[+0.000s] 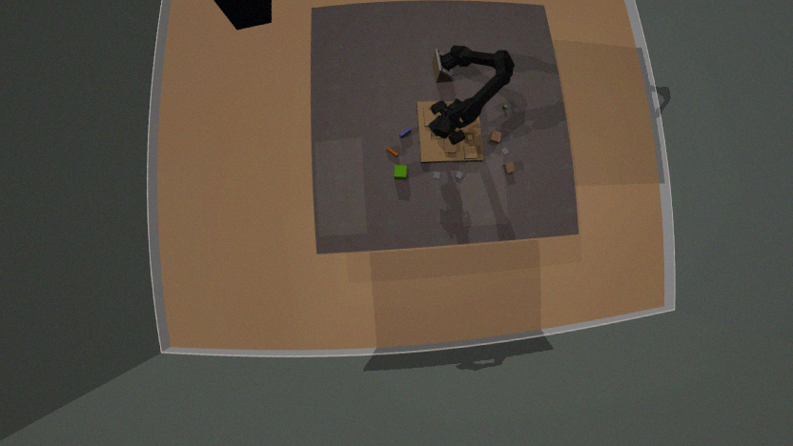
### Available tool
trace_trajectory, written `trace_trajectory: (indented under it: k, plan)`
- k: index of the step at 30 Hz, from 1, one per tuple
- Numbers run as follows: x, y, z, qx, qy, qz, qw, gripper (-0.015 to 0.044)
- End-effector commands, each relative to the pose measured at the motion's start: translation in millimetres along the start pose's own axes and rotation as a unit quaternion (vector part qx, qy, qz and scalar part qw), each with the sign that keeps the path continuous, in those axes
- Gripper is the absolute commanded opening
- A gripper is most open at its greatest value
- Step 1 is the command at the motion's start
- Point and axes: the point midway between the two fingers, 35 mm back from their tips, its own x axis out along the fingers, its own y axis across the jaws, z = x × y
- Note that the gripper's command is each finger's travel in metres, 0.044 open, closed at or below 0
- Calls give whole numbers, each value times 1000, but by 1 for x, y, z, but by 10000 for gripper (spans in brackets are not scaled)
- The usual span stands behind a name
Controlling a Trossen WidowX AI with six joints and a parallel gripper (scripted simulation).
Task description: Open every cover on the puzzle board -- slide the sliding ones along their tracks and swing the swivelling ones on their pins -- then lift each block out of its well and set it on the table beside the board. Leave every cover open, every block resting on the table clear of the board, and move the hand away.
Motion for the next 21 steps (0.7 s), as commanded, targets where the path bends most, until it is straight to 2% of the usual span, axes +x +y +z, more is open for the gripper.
trace_trajectory:
  k: [1,10,16,21]
  plan:
    - [-3,-22,-12,-71,-1,-2,998,0]
    - [-2,-59,-36,-179,0,-3,984,0]
    - [1,-82,-53,68,0,-3,998,0]
    - [6,-102,-71,298,1,-3,955,0]
